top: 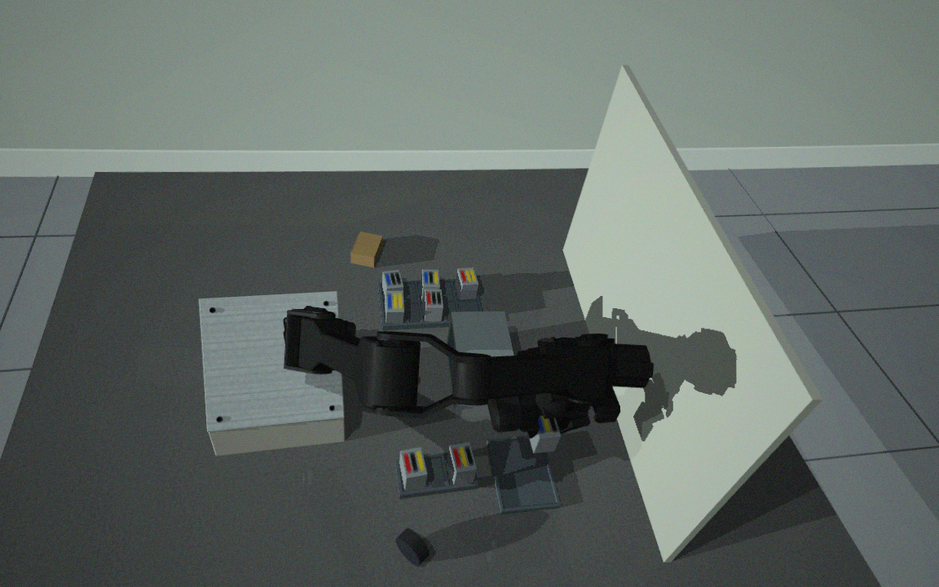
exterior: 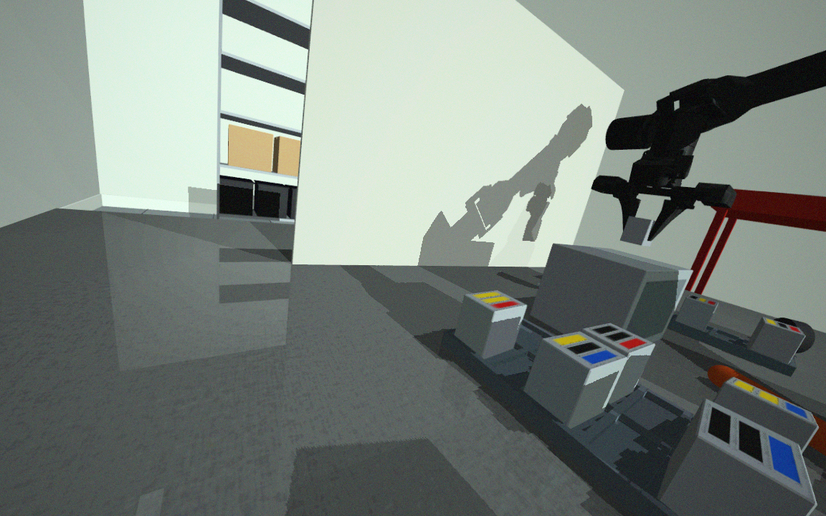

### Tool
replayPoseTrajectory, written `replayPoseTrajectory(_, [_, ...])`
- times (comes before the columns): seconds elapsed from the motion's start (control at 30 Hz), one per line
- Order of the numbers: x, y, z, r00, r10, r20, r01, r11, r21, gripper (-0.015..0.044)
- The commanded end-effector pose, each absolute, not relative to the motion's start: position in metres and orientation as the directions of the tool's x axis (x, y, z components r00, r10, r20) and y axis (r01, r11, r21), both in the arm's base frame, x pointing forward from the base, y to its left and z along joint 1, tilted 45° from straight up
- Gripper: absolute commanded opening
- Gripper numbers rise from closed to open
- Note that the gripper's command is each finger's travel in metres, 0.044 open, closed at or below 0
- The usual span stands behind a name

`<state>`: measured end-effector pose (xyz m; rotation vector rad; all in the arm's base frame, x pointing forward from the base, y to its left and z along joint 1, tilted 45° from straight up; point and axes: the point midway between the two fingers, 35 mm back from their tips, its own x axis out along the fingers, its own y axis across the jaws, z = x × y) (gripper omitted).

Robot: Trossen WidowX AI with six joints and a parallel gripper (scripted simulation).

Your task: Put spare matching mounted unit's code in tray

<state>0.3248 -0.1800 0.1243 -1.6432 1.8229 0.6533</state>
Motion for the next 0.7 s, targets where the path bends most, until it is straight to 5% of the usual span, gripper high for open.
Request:
replayPoseTrajectory(0.0, [0.324, -0.182, 0.120, -0.061, -0.697, -0.714, -0.993, 0.112, -0.025, 0.0000])
replayPoseTrajectory(0.67, [0.324, -0.197, 0.105, -0.061, -0.697, -0.715, -0.993, 0.112, -0.026, 0.0000])
